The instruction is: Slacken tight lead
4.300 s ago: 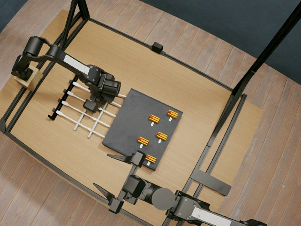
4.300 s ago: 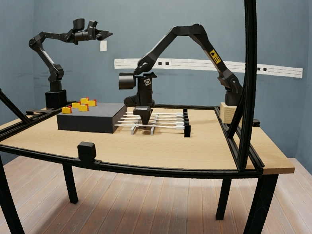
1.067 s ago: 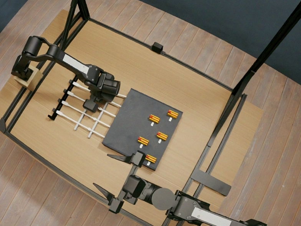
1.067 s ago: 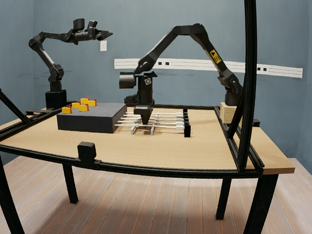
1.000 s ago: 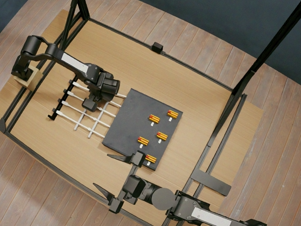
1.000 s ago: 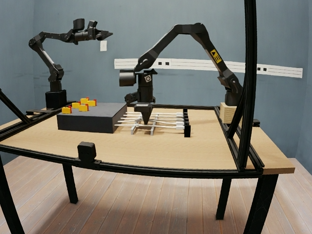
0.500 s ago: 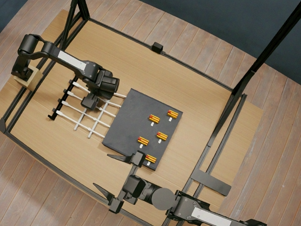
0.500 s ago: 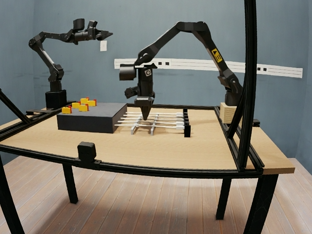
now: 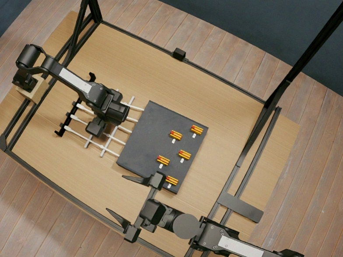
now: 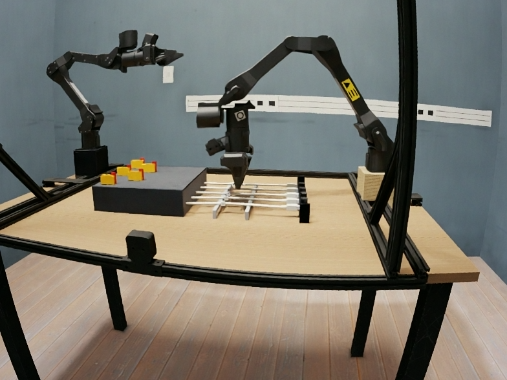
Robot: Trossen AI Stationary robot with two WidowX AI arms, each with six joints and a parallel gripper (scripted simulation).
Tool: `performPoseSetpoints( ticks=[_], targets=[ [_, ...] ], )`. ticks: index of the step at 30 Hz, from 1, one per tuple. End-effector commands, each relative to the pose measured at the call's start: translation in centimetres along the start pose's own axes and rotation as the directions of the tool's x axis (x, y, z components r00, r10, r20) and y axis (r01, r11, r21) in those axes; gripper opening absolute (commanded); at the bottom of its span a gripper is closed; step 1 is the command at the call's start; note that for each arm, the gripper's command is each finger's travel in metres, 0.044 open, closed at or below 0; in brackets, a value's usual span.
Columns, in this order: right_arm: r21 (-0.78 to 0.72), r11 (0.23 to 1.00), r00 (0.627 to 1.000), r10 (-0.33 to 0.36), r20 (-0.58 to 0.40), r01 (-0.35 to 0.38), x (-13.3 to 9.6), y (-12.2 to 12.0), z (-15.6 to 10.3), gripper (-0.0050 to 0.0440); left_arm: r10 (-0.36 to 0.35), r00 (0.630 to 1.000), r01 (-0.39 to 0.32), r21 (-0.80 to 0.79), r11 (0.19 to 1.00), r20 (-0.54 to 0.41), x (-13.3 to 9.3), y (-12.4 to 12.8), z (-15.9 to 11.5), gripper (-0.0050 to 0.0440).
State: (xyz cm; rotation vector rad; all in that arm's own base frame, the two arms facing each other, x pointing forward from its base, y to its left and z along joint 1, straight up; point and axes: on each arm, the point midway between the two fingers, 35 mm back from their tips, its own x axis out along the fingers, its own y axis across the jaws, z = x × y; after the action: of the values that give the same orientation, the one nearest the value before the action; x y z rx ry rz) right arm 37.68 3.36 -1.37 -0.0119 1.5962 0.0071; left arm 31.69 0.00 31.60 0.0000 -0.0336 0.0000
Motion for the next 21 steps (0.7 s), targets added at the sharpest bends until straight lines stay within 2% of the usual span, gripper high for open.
performPoseSetpoints(
  ticks=[1,2,21],
  targets=[
    [-0.005,1.000,1.000,0.003,0.025,-0.003,-1.1,0.1,0.2,0.0209,0.000,1.000,0.000,0.000,1.000,0.016,-0.1,0.0,0.7,0.0440],
    [-0.005,1.000,1.000,0.003,0.025,-0.003,3.9,0.1,0.3,0.0209,0.000,1.000,0.000,0.000,1.000,0.016,-0.1,0.0,0.7,0.0440],
    [-0.005,1.000,1.000,0.003,0.025,-0.003,3.9,0.1,0.3,0.0209,0.000,1.000,0.000,0.000,1.000,0.016,-0.1,0.0,0.7,0.0440]
  ],
)
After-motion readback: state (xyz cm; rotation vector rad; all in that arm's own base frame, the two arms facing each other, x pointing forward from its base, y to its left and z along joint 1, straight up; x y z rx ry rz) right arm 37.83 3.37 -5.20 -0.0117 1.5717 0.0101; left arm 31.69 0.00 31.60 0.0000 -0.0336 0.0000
